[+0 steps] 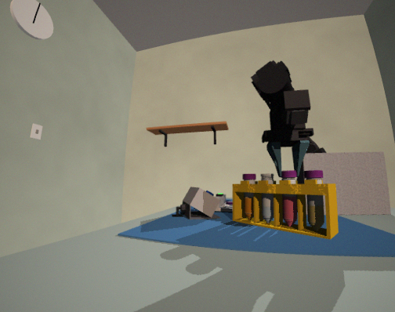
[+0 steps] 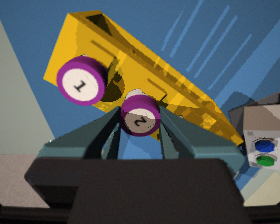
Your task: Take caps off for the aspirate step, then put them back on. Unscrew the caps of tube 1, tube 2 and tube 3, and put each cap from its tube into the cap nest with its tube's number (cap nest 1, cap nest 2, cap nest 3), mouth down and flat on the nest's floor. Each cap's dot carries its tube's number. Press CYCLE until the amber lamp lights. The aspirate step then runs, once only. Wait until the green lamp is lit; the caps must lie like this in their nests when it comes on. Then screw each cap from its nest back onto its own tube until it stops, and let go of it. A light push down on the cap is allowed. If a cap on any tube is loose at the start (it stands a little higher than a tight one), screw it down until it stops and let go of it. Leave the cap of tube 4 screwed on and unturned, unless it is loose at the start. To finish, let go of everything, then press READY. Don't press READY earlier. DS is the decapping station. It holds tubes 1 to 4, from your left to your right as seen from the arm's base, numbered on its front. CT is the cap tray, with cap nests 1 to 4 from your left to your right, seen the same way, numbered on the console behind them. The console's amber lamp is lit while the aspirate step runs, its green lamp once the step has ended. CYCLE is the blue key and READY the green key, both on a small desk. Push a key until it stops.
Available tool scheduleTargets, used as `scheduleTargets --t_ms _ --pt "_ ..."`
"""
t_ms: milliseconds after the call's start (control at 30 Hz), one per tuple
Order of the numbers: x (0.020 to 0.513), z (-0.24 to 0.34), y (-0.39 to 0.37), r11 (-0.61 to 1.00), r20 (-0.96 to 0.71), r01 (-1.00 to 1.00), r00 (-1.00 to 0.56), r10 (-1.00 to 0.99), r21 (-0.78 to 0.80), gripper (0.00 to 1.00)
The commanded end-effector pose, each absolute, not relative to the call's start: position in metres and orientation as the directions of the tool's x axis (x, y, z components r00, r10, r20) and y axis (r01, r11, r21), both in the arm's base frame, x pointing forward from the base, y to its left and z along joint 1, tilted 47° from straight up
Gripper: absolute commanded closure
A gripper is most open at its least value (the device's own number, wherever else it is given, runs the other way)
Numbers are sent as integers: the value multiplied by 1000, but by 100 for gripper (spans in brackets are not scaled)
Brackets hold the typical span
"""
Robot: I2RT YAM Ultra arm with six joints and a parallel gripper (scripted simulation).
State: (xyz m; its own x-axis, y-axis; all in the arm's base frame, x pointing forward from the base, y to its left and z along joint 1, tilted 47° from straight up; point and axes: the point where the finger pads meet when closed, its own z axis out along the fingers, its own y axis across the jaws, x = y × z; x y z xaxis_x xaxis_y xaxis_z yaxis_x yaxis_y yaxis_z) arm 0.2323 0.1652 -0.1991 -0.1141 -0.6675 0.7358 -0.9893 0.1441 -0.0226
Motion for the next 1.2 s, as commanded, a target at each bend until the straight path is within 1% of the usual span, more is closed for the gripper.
scheduleTargets --t_ms 0,233,467,733,800,1067,1167 --pt "235 -196 172 136 724 -990 -114 -680 -29 100" --pt "235 -196 172 136 724 -990 -114 -680 -29 100" --pt "235 -196 171 289 698 -937 -340 -630 -195 100" --pt "235 -196 171 445 622 -814 -575 -532 -372 100" --pt "235 -196 171 445 622 -814 -575 -532 -372 100" --pt "235 -197 171 569 502 -634 -769 -396 -523 100" --pt "235 -197 171 577 492 -620 -781 -385 -533 100"
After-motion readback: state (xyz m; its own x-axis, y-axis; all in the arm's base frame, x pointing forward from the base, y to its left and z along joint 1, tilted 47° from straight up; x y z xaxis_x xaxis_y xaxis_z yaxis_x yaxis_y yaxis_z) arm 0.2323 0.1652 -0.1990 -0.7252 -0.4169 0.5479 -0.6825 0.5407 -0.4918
